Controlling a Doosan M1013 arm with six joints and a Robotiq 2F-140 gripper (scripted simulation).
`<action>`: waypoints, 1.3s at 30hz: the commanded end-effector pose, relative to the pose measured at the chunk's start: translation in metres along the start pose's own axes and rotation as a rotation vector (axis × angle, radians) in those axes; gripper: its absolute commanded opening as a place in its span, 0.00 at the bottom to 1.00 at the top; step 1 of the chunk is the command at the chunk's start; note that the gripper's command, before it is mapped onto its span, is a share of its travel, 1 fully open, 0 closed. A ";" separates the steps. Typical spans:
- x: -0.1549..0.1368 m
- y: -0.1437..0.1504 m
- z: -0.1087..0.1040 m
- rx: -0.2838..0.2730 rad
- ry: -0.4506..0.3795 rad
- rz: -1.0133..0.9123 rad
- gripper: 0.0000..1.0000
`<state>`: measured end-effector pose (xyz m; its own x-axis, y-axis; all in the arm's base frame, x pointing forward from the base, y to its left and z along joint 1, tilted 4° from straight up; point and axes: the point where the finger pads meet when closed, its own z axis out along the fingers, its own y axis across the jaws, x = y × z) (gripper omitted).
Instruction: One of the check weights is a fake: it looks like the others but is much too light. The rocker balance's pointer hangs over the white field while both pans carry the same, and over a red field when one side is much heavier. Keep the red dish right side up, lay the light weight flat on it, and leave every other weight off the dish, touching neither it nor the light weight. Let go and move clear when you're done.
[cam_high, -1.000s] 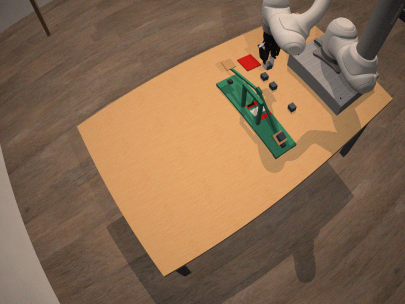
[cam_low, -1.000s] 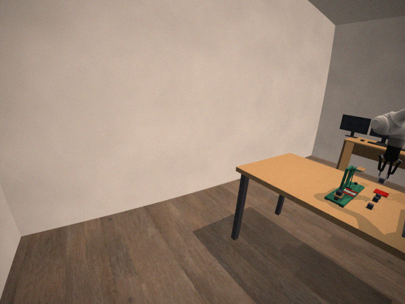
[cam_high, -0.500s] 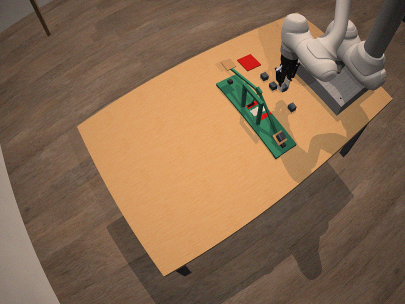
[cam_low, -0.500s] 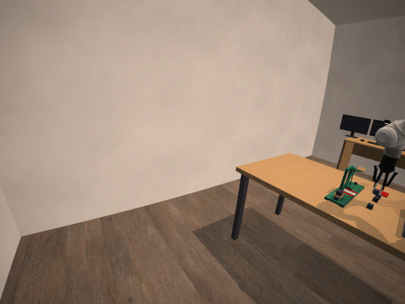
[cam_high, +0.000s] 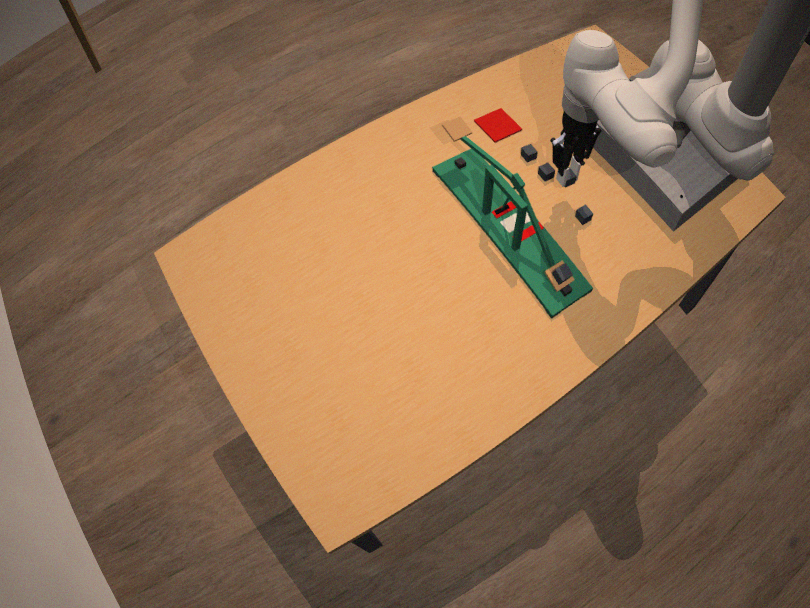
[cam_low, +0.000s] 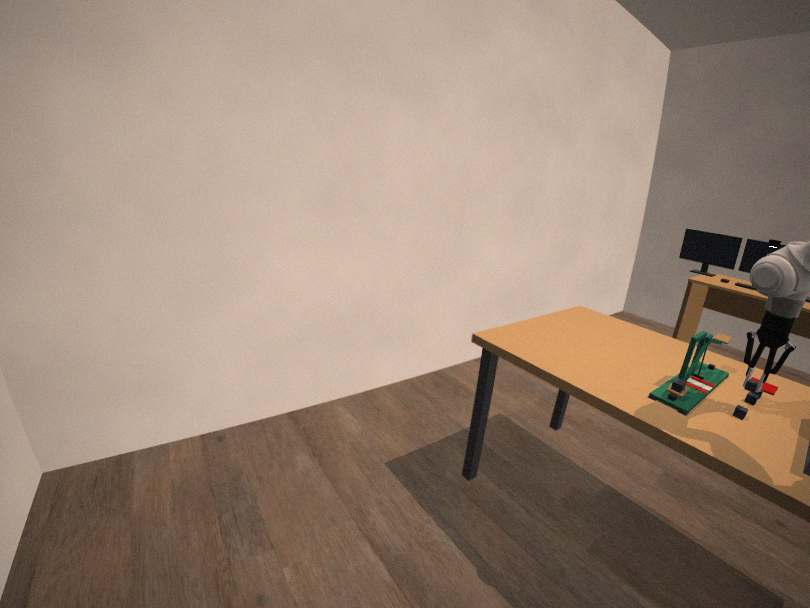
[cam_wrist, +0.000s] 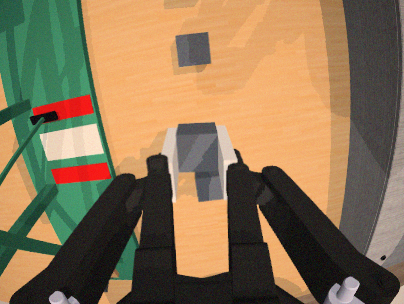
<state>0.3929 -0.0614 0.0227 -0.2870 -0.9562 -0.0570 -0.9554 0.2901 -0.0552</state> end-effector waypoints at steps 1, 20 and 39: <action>0.000 0.001 0.008 0.000 0.004 -0.003 0.24; 0.000 0.000 0.054 0.000 0.004 -0.003 0.24; 0.001 0.000 0.067 0.000 0.004 -0.003 0.24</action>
<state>0.3987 -0.0614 -0.0411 -0.2859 -0.9569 -0.0509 -0.9560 0.2885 -0.0542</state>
